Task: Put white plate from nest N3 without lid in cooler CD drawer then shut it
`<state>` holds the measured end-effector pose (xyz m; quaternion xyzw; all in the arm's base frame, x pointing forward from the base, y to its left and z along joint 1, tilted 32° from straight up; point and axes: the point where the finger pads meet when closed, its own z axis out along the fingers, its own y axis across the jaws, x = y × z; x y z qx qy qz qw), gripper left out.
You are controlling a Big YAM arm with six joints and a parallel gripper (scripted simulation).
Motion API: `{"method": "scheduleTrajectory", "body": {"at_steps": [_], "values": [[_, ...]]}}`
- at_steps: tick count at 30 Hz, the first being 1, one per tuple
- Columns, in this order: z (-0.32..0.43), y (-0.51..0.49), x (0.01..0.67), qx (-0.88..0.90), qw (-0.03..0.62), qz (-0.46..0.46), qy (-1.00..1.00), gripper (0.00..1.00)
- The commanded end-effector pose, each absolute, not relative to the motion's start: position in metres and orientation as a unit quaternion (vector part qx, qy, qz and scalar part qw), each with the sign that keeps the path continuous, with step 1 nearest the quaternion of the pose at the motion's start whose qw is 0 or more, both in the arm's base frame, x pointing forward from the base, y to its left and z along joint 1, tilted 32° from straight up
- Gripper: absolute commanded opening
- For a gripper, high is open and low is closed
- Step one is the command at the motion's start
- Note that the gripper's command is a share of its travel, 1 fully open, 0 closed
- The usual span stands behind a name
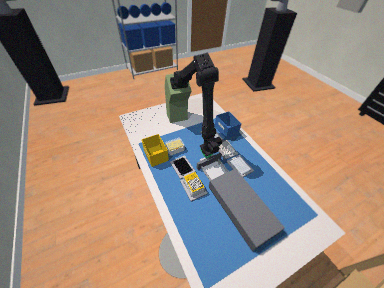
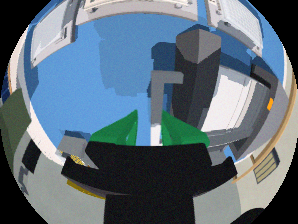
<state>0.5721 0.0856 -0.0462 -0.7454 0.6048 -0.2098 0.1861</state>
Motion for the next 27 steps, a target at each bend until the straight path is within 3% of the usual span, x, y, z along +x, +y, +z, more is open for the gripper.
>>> {"method": "scheduleTrajectory", "body": {"at_steps": [1,27], "values": [[-0.0443,0.0788,0.5652,-0.747,0.183,-0.210,0.604,0.30],[-0.0484,0.0775,0.5587,-0.748,0.180,-0.206,0.605,0.30]]}}
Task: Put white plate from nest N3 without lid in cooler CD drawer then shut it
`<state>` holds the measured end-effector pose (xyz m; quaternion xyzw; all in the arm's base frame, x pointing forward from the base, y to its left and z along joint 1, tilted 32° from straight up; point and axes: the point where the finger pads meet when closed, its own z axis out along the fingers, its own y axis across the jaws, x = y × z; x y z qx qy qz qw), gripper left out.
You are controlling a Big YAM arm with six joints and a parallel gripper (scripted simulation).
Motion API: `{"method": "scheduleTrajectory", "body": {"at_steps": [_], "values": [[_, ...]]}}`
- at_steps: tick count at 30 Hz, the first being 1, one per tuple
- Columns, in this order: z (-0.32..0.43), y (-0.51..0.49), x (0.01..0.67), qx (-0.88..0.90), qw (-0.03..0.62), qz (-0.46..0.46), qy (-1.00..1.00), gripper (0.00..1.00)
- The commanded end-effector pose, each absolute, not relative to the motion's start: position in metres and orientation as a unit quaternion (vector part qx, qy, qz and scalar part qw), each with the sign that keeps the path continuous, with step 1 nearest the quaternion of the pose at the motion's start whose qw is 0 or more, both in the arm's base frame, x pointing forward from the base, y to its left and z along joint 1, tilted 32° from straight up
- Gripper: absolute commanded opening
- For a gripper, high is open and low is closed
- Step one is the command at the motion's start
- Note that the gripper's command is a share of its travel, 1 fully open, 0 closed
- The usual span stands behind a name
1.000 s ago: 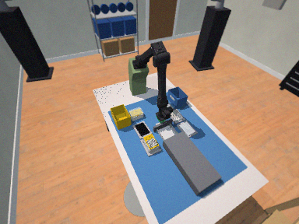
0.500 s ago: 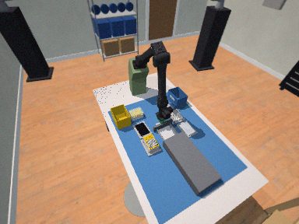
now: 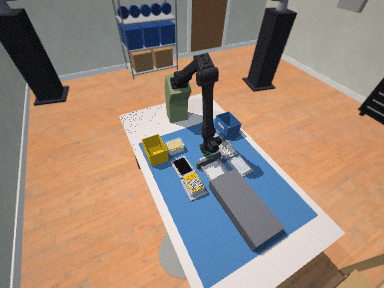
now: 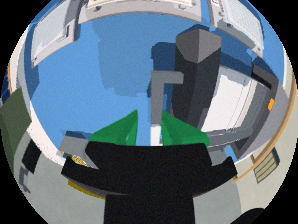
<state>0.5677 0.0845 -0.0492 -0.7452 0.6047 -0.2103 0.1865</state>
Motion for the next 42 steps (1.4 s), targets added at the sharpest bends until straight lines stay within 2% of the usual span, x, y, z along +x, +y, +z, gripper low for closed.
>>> {"method": "scheduleTrajectory", "body": {"at_steps": [1,42], "values": [[-0.0484,0.0775,0.5587,-0.748,0.180,-0.206,0.605,0.30],[-0.0506,0.0758,0.5542,-0.748,0.180,-0.206,0.605,0.30]]}}
